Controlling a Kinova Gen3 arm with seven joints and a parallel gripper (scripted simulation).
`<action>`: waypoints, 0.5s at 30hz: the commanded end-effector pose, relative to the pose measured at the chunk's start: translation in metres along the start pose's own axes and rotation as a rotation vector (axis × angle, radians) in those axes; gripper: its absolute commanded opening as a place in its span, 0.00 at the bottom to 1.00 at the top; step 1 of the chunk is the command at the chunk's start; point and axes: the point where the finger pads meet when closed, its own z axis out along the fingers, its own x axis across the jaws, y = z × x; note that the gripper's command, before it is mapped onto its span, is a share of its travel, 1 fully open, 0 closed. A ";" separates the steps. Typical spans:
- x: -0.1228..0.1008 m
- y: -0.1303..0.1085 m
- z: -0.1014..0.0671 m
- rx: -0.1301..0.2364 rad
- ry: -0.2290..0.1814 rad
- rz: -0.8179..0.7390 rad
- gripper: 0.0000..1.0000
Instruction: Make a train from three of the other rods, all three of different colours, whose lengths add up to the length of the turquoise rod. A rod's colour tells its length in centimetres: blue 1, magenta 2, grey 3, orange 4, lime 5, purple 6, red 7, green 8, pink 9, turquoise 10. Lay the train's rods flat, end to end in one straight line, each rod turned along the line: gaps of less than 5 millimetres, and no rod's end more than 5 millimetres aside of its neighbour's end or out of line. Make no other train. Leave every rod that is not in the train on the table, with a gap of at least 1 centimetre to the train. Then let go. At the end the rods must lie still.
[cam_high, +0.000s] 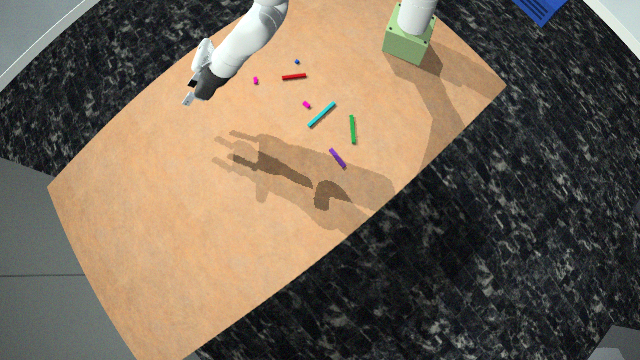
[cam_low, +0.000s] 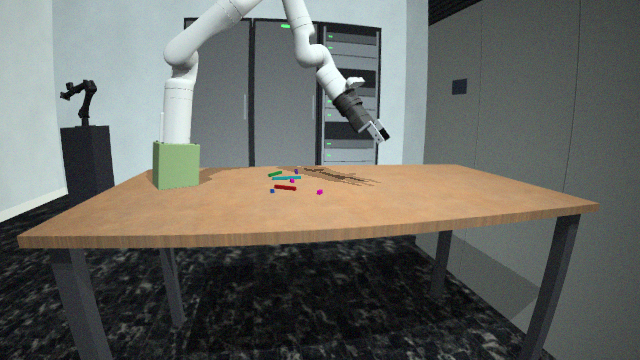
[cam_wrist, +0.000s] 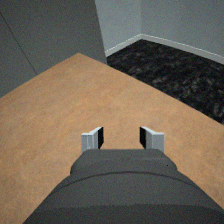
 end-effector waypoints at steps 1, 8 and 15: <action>-0.002 0.000 0.000 -0.002 -0.005 -0.010 1.00; -0.007 0.008 0.002 -0.024 -0.021 -0.049 1.00; -0.015 0.018 0.004 -0.050 -0.047 -0.107 1.00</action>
